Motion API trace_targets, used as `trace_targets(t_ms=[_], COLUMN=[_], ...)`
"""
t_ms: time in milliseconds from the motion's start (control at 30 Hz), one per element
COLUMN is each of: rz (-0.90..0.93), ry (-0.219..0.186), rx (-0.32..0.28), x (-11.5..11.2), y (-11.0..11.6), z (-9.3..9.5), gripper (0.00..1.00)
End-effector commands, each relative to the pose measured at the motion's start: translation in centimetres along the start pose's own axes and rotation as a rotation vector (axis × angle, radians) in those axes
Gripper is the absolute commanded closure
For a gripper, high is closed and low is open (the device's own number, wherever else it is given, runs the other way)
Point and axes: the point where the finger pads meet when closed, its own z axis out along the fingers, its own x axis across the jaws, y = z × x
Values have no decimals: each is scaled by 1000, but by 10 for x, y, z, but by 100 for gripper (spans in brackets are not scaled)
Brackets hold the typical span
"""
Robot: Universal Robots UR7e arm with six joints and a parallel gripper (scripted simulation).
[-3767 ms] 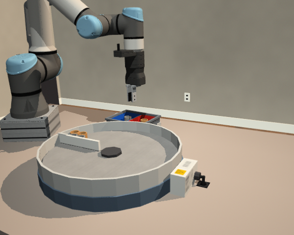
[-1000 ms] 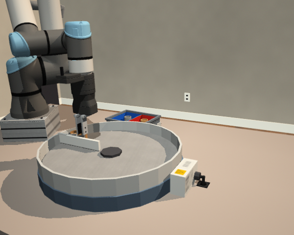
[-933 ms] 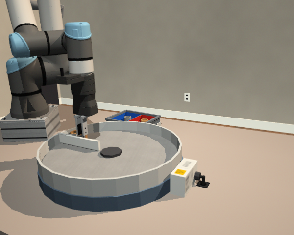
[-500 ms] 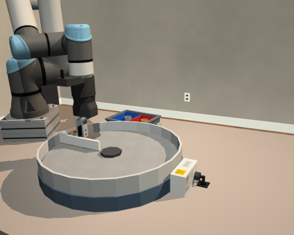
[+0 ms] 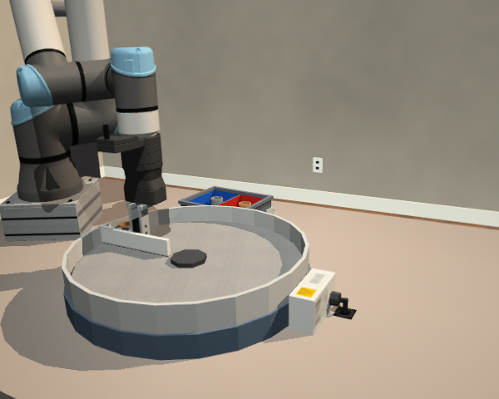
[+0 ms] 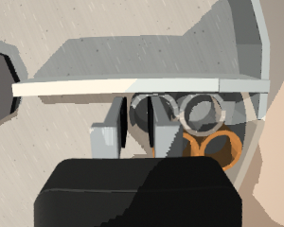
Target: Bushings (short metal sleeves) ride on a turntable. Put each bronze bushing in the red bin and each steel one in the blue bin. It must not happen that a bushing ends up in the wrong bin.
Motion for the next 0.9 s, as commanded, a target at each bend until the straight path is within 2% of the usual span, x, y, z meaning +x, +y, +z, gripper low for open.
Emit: trace_targets(t_ms=[0, 367, 767, 800, 867], rz=[0, 0, 0, 0, 0], ry=[-1, -1, -1, -1, -1], rx=[1, 1, 1, 1, 1], x=[0, 0, 0, 0, 0], y=[0, 0, 0, 0, 0], z=[6, 14, 14, 14, 14], gripper=[60, 60, 60, 100, 100])
